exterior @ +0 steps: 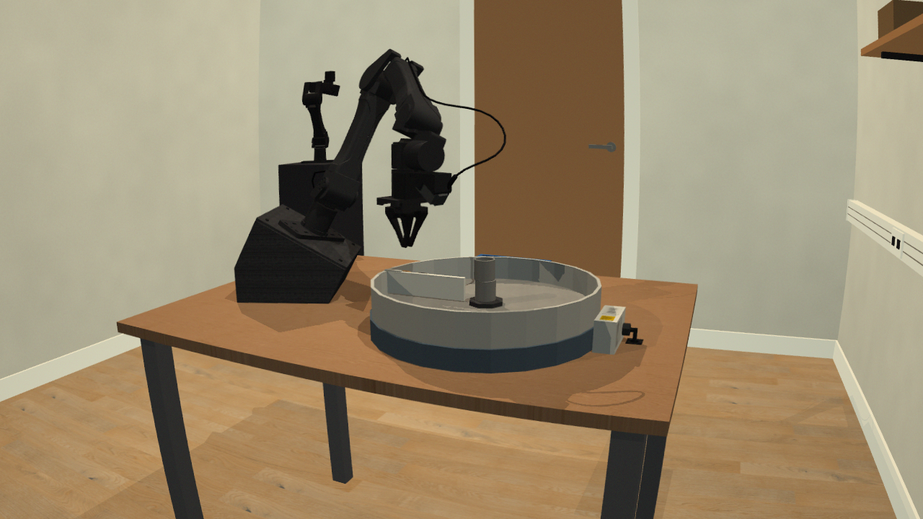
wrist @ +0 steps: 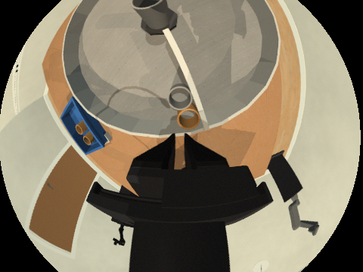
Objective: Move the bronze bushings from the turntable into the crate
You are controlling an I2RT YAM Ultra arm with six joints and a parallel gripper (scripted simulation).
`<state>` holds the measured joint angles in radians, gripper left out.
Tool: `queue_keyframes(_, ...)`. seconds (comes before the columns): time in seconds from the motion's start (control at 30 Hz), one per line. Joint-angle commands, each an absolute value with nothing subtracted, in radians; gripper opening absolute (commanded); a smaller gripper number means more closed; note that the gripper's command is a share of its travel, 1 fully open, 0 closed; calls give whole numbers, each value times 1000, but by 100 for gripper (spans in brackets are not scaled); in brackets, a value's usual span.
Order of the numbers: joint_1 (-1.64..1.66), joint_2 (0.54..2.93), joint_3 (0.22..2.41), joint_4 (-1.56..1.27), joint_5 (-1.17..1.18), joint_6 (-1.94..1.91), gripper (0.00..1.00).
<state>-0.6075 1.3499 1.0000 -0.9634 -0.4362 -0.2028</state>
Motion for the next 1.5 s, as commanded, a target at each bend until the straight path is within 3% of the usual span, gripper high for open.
queue_keyframes(0.0, -603, 1322, 983, -946, -428, -192, 13)
queue_keyframes(1.47, -530, 1401, 922, -742, -403, -106, 13)
